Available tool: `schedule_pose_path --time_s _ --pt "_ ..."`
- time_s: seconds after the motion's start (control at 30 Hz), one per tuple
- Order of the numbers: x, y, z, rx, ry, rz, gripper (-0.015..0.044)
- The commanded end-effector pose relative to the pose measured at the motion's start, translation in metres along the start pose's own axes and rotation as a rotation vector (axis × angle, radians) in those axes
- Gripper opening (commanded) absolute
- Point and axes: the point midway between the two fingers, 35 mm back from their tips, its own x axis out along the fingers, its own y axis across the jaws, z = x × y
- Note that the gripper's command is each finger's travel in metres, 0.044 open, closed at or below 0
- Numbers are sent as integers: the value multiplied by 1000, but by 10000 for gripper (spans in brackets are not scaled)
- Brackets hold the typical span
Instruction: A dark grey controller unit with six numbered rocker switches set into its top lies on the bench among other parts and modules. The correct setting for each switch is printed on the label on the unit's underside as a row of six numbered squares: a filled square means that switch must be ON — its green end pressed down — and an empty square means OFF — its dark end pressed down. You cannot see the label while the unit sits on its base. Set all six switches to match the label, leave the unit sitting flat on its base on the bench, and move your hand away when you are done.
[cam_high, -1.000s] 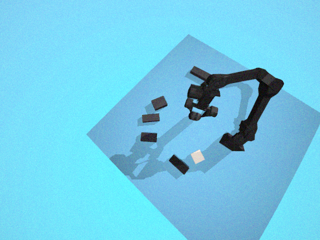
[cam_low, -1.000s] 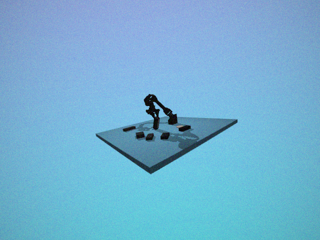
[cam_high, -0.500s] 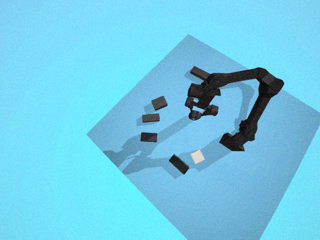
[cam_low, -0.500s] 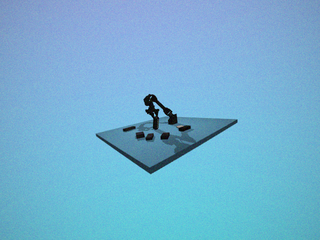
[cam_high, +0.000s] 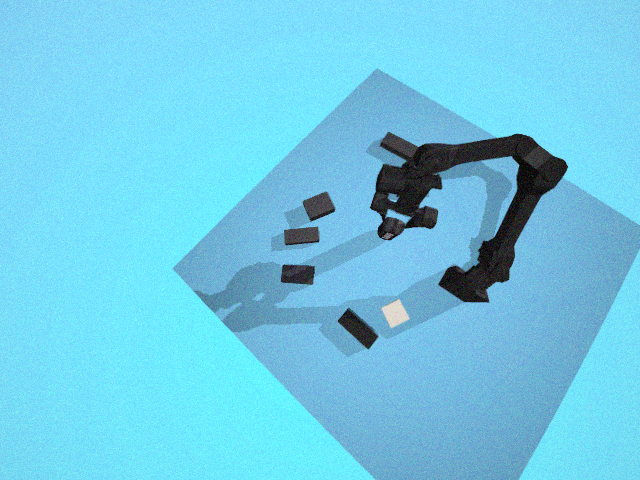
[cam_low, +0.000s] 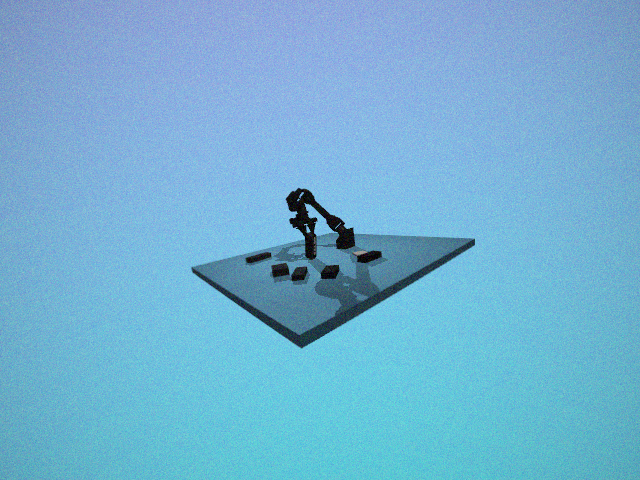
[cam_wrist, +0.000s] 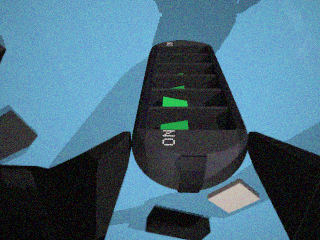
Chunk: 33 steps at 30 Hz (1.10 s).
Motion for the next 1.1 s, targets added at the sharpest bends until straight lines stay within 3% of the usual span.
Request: schedule_pose_path --time_s 0.0,1.07 --pt "0 0 6 6 -18 -4 338" --pt "-3 0 31 6 -90 -4 338"
